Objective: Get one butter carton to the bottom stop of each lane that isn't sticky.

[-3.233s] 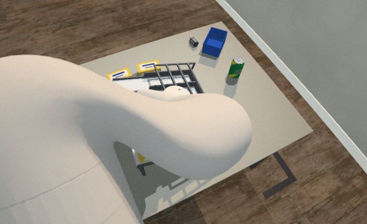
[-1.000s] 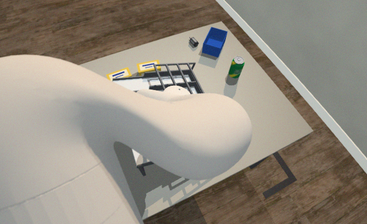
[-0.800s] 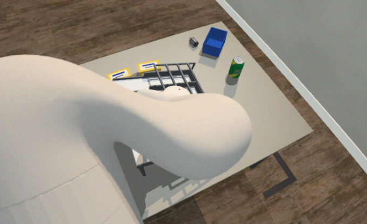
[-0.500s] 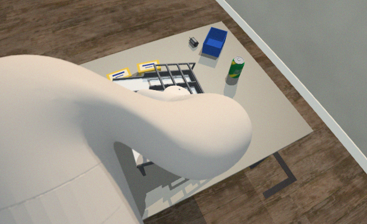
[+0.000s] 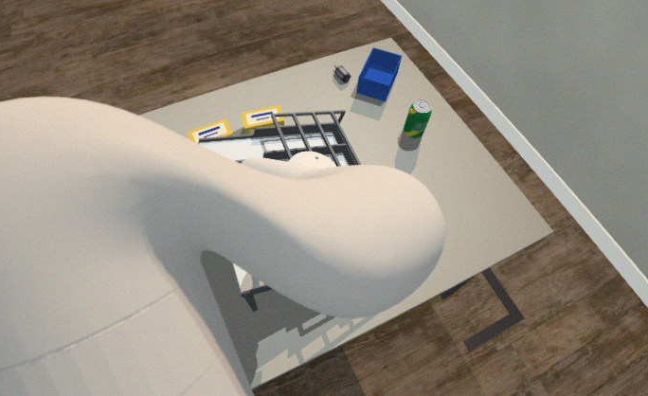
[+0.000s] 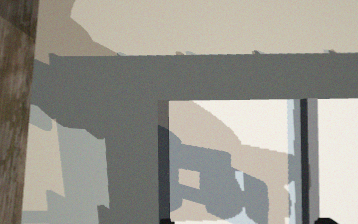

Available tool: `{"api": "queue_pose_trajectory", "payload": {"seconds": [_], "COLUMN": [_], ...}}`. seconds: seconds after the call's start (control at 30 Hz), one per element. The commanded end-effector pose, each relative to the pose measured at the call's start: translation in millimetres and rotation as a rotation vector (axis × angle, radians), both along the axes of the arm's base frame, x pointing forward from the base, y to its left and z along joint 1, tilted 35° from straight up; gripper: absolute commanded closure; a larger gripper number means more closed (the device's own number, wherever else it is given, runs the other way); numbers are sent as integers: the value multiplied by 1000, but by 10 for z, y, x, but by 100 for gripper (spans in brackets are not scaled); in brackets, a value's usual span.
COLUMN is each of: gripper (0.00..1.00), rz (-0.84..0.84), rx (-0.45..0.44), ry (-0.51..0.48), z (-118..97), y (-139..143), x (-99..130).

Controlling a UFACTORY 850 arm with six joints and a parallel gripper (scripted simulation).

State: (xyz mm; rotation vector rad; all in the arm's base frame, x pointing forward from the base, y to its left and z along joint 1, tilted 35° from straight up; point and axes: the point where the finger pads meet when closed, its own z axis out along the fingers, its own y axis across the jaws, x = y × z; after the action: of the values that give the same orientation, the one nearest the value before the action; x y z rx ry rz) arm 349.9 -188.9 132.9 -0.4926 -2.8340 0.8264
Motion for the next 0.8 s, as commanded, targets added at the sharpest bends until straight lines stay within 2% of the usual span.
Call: {"api": "queue_pose_trajectory", "payload": {"seconds": [0.0, 0.77], "gripper": [17, 16], "rz": [0, 0], "rx": [0, 0], "ry": [-1, -1], "z": [3, 3], "y": [1, 1], "x": [5, 5]}}
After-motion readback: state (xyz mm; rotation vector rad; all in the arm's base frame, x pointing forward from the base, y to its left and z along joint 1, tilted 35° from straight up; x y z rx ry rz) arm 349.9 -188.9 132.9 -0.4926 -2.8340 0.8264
